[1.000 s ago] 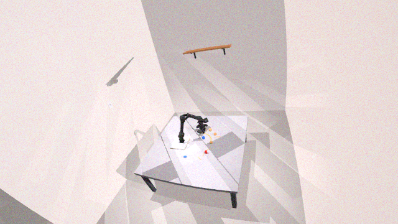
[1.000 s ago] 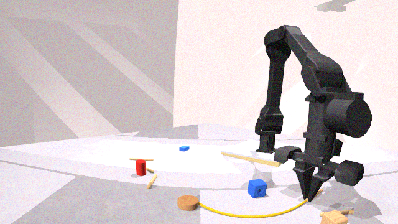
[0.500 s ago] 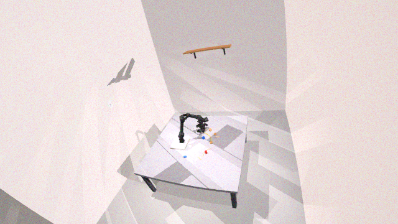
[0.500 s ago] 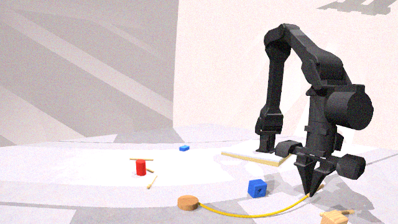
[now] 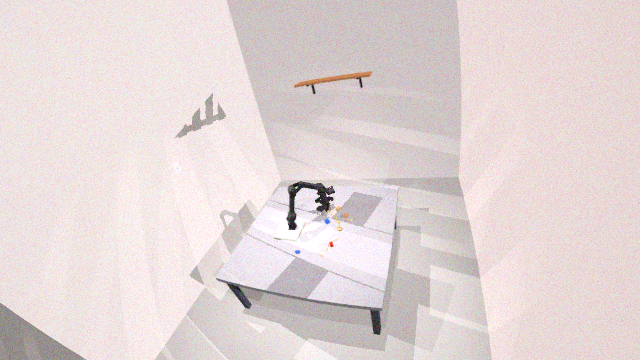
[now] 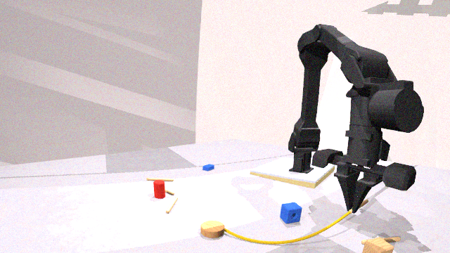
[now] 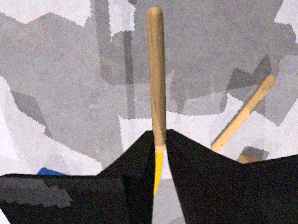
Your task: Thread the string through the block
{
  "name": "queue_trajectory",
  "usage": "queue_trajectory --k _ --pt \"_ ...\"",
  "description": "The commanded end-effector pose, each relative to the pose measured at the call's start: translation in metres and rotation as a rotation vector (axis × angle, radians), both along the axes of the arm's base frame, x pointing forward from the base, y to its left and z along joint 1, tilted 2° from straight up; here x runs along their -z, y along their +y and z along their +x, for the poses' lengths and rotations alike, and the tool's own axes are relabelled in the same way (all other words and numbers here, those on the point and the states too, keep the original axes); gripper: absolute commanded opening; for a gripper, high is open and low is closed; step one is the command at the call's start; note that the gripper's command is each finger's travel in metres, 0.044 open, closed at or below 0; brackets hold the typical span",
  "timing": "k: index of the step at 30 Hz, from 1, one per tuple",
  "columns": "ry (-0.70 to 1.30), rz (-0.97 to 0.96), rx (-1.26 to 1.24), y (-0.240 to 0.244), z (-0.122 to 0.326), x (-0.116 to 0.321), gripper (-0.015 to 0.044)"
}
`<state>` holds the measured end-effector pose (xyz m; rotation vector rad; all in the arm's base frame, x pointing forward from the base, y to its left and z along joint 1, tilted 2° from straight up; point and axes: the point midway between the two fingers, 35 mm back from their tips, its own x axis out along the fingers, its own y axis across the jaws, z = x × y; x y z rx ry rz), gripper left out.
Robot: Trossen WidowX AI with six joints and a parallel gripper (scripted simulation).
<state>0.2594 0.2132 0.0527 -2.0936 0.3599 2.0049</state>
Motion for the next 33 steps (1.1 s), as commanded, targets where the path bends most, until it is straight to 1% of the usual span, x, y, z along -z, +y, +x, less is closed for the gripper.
queue_trajectory --k 1,17,27,29,33 --pt "-0.005 0.004 0.004 0.0 0.0 -0.008 0.0" --pt "-0.004 0.004 0.004 0.0 -0.002 -0.029 0.0" --pt "-0.002 0.002 -0.002 0.0 -0.002 -0.025 0.0" --pt "-0.003 0.003 0.022 0.0 -0.001 -0.025 0.0" --pt "-0.006 0.009 0.163 0.0 0.003 -0.025 0.0"
